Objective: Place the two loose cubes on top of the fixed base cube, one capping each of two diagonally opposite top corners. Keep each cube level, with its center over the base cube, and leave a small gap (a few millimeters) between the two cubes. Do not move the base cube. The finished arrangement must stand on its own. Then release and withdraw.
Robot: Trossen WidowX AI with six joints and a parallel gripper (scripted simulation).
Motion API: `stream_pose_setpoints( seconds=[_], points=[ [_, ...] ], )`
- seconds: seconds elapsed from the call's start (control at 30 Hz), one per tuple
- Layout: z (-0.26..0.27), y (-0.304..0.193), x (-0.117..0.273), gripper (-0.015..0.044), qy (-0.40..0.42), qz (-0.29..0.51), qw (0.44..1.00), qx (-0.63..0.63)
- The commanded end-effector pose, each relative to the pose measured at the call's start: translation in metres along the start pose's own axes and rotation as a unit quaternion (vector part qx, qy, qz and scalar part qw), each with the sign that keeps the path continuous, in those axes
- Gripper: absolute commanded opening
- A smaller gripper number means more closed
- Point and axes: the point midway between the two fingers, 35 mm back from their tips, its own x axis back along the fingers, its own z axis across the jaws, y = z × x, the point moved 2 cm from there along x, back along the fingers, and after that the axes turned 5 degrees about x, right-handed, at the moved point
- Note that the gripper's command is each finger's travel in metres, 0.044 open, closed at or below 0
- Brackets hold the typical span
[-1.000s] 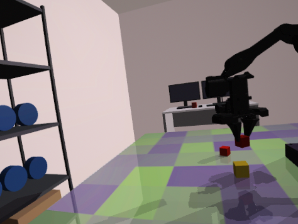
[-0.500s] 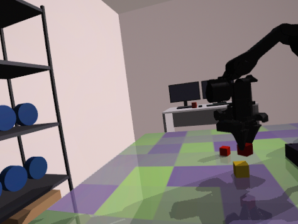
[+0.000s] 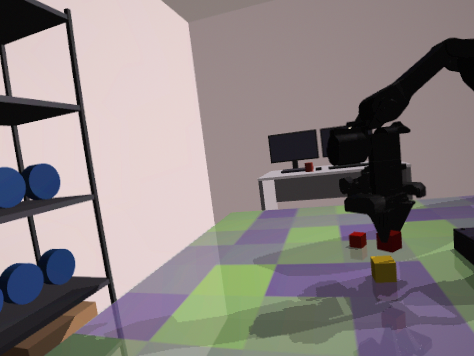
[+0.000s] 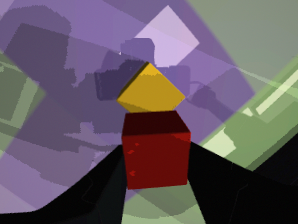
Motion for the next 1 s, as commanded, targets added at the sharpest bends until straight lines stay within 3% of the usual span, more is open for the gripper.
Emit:
stream_pose_setpoints(
  seconds=[0.0, 0.97],
  points=[
    [-0.001, -0.001, -0.01, 0.0105, -0.004, 0.004, 1.0, 0.002],
    [-0.002, -0.002, -0.025, 0.0105, -0.004, 0.004, 1.0, 0.002]
  ],
)
